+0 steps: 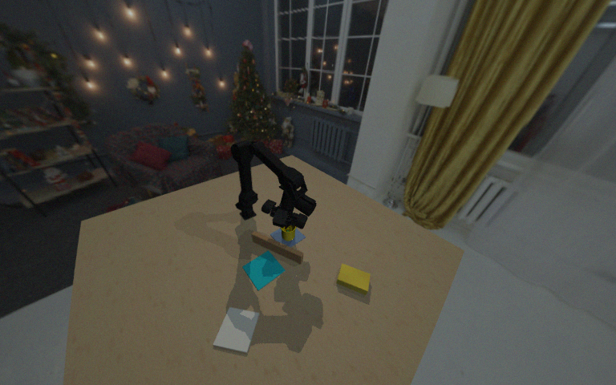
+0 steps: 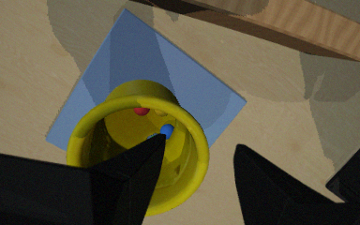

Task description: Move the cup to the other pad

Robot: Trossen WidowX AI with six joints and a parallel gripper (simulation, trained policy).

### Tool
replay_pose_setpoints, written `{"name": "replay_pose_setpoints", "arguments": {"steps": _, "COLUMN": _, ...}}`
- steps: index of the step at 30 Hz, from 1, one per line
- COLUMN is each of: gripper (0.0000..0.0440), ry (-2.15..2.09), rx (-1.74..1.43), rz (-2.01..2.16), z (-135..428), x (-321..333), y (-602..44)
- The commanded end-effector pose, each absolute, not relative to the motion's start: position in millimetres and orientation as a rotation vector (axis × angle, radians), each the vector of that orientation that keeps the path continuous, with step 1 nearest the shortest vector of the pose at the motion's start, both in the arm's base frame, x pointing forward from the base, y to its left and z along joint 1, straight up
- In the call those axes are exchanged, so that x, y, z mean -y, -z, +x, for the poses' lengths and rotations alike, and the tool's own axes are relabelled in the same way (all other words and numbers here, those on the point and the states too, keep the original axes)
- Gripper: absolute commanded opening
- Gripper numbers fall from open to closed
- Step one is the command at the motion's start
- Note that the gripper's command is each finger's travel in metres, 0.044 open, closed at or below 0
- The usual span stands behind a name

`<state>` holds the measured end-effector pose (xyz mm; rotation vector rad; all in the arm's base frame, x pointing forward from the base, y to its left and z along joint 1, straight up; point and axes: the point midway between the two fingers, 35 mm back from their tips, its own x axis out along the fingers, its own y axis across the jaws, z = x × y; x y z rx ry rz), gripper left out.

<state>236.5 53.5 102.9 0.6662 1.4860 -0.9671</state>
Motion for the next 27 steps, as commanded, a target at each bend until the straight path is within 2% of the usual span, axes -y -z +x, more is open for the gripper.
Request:
{"name": "replay_pose_setpoints", "arguments": {"steps": 1, "gripper": 0.0186, "ry": 0.968, "rx": -1.503, "rz": 0.636, "z": 233, "x": -52, "y": -88}}
{"name": "replay_pose_setpoints", "arguments": {"steps": 9, "gripper": 0.0175, "ry": 0.930, "rx": -1.532, "rz": 0.592, "z": 229, "x": -52, "y": -63}}
{"name": "replay_pose_setpoints", "arguments": {"steps": 15, "gripper": 0.0047, "ry": 0.885, "rx": -1.532, "rz": 0.560, "z": 230, "x": -50, "y": -56}}
{"name": "replay_pose_setpoints", "arguments": {"steps": 18, "gripper": 0.0009, "ry": 0.868, "rx": -1.523, "rz": 0.555, "z": 232, "x": -49, "y": -58}}
{"name": "replay_pose_setpoints", "arguments": {"steps": 27, "gripper": 0.0000, "ry": 0.843, "rx": -1.487, "rz": 0.589, "z": 239, "x": -47, "y": -73}}
